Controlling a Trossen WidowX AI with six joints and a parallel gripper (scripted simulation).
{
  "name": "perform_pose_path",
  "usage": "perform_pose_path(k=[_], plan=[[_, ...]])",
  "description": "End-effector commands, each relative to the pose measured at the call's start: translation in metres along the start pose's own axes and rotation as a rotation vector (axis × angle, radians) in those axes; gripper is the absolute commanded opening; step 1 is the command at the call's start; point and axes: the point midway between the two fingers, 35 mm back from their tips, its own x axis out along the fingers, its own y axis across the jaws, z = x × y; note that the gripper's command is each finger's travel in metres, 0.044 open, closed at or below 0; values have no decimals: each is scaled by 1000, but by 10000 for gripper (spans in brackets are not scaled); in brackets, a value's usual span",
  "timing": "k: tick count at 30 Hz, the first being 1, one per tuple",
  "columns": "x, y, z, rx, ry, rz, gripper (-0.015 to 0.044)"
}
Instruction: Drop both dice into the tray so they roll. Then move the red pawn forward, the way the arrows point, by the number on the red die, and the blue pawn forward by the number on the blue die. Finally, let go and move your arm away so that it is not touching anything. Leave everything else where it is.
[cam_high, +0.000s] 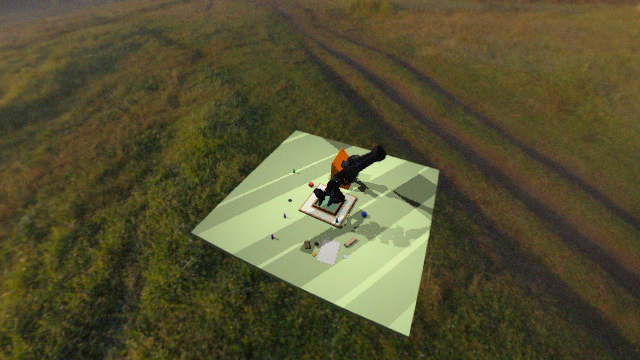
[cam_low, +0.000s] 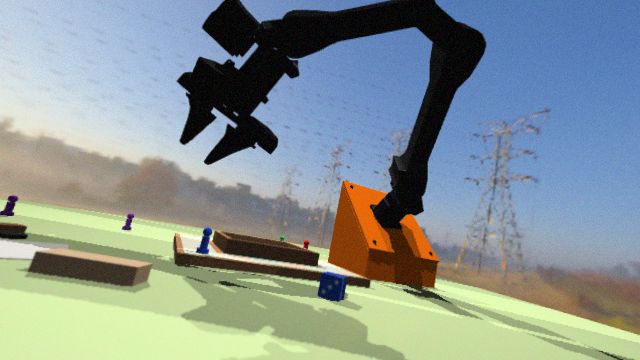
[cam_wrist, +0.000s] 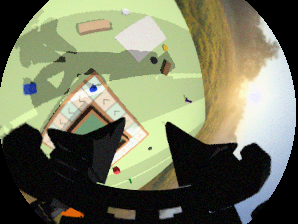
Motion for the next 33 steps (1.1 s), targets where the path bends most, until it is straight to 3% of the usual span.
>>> perform_pose_path(k=[1, 10, 19, 33], plan=[[10, -16, -57, 152, 85, 11, 275], [25, -21, -203, 605, 251, 103, 275], [28, 46, -328, 1064, 333, 330, 275], [42, 68, -338, 1111, 333, 363, 275]])
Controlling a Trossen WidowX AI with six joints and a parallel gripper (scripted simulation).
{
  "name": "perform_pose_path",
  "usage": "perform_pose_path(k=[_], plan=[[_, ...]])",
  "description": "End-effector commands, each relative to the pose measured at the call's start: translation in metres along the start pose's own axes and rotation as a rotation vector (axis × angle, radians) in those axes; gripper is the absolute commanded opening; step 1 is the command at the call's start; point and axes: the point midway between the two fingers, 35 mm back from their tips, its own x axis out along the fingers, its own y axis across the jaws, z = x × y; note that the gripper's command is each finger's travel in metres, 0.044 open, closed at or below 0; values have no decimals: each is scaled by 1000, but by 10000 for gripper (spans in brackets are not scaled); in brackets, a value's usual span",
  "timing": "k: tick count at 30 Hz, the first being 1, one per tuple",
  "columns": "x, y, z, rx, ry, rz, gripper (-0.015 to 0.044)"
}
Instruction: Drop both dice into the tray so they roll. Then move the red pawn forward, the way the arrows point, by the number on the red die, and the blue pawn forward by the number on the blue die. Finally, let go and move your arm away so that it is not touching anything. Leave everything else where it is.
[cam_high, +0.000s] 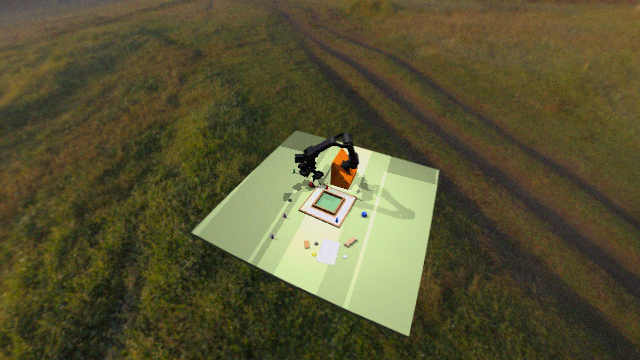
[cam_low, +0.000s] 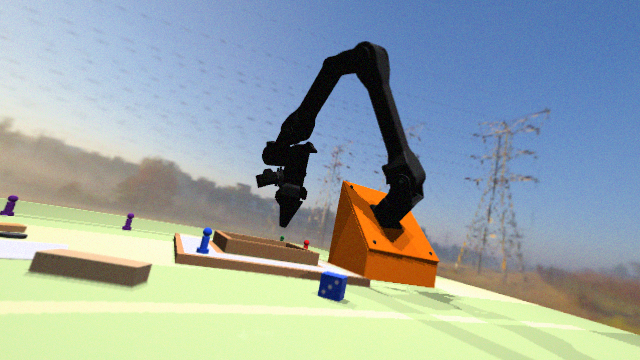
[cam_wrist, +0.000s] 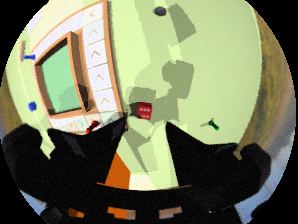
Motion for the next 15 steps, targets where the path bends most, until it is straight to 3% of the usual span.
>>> perform_pose_path(k=[1, 15], plan=[[7, 2, -3, 13, 6, 13, 275], [31, 1, -4, 13, 6, 13, 275]])
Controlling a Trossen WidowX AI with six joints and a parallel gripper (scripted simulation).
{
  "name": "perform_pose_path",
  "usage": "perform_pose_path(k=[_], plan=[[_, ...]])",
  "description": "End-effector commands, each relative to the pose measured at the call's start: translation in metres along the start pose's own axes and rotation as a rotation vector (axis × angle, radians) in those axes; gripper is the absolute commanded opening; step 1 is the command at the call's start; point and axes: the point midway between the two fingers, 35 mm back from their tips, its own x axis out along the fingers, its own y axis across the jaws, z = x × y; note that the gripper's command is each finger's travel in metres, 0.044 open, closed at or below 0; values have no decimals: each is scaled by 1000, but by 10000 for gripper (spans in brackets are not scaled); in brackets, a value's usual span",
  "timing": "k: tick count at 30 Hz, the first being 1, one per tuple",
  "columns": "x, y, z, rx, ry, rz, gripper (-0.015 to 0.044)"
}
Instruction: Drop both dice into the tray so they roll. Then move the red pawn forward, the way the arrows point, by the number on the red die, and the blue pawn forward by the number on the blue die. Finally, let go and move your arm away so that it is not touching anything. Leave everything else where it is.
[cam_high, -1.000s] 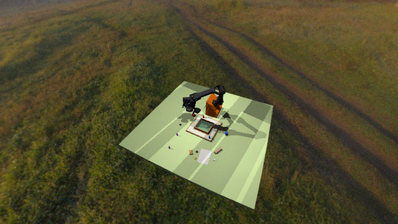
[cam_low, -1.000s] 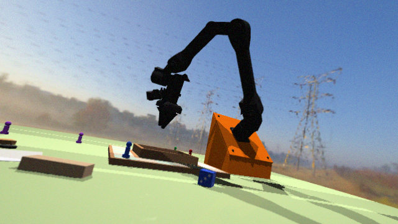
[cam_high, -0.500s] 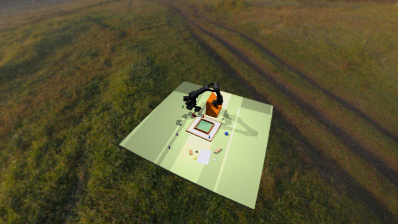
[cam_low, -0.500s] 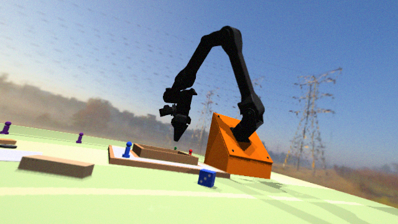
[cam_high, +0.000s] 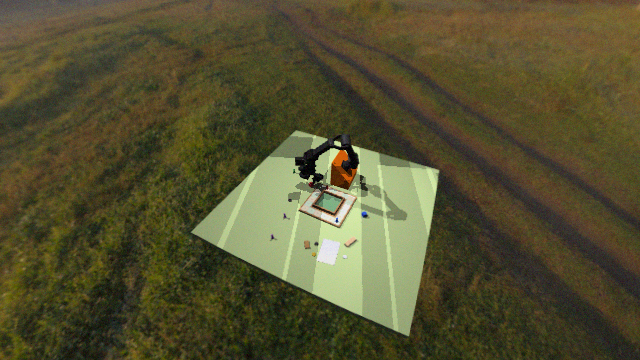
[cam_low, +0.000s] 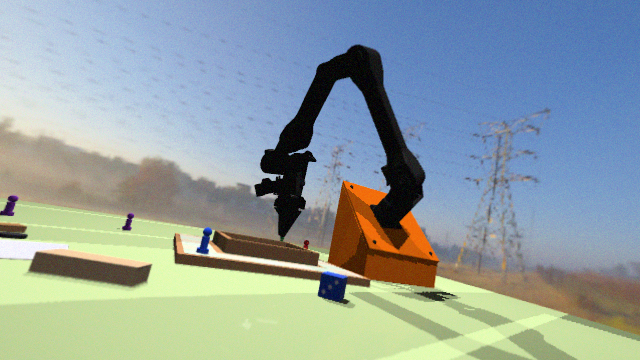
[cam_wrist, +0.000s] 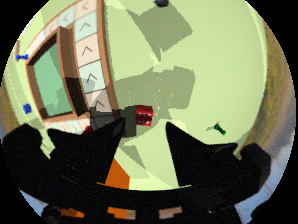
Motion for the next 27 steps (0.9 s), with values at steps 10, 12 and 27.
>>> perform_pose_path(k=[10, 12, 27], plan=[[24, 3, -2, 9, 6, 10, 275], [27, 3, -2, 9, 6, 11, 275], [31, 3, -2, 9, 6, 11, 84]])
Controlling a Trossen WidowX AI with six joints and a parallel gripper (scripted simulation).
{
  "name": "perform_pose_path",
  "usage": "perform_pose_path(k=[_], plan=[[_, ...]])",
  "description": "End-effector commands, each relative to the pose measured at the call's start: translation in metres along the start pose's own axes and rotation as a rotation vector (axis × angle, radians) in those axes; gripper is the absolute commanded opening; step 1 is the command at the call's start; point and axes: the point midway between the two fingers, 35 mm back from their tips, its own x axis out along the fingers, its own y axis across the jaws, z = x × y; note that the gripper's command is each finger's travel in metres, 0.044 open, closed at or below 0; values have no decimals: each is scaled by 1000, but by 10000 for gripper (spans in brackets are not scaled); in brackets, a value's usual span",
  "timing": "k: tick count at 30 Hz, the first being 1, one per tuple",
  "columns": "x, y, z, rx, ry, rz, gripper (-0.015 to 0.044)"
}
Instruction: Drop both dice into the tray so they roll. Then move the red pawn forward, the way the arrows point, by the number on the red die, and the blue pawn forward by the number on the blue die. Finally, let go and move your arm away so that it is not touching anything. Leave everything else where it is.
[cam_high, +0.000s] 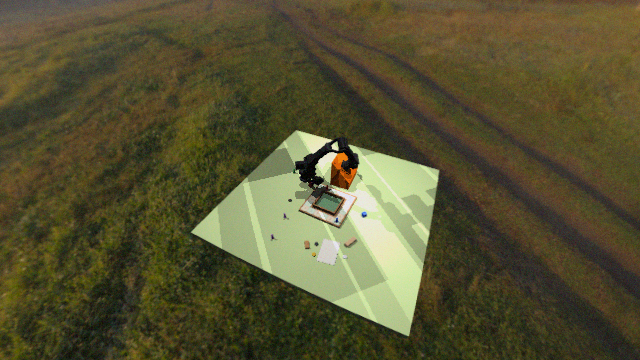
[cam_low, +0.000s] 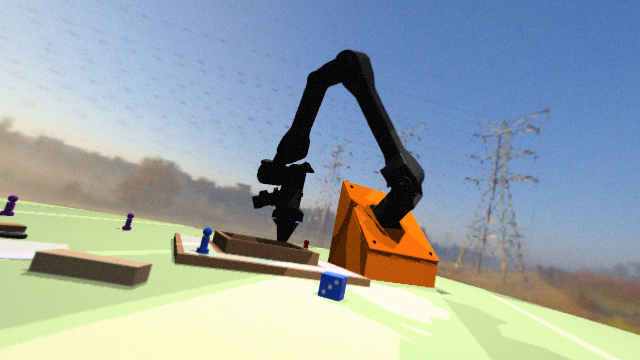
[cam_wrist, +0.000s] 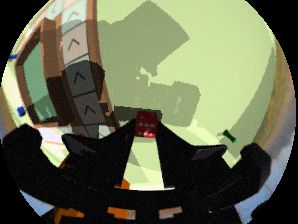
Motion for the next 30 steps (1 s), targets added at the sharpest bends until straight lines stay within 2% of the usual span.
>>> perform_pose_path(k=[1, 3, 6, 10, 24, 30], plan=[[1, 1, 0, 7, -1, 4, 78], [1, 1, 0, 7, -1, 4, 64], [0, 0, 0, 16, -2, -2, 0], [-15, -3, 2, 47, -5, -26, 0], [-118, 5, -4, 12, -1, -2, 0], [-123, 6, -4, 13, 0, -1, 0]])
